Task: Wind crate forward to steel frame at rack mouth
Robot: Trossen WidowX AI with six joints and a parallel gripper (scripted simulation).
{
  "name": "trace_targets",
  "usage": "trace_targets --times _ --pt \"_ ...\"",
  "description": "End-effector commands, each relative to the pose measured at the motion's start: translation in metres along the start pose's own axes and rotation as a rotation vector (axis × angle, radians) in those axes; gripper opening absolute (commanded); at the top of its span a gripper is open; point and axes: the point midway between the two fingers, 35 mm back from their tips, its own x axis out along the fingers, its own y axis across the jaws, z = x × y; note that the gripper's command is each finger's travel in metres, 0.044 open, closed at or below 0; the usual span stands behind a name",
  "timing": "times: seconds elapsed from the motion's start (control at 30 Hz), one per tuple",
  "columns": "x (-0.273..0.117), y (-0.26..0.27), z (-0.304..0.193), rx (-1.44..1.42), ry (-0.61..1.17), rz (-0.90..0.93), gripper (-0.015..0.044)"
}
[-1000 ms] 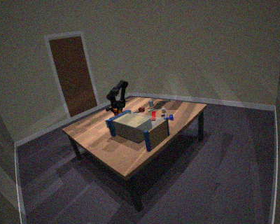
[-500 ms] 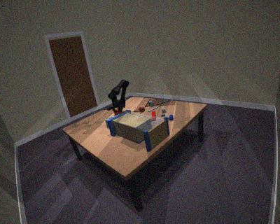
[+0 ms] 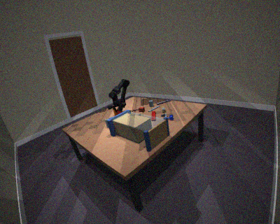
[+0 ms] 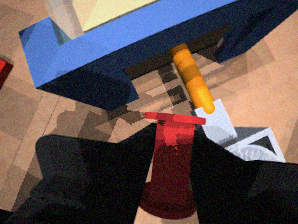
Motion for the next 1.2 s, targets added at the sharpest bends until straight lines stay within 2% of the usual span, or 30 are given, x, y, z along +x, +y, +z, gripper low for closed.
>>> trace_targets --times 0.0,1.17 --pt "-0.001 0.003 -0.014 0.013 0.023 0.005 0.0" --pt "-0.026 -0.004 -0.066 0.015 0.027 0.003 0.0"
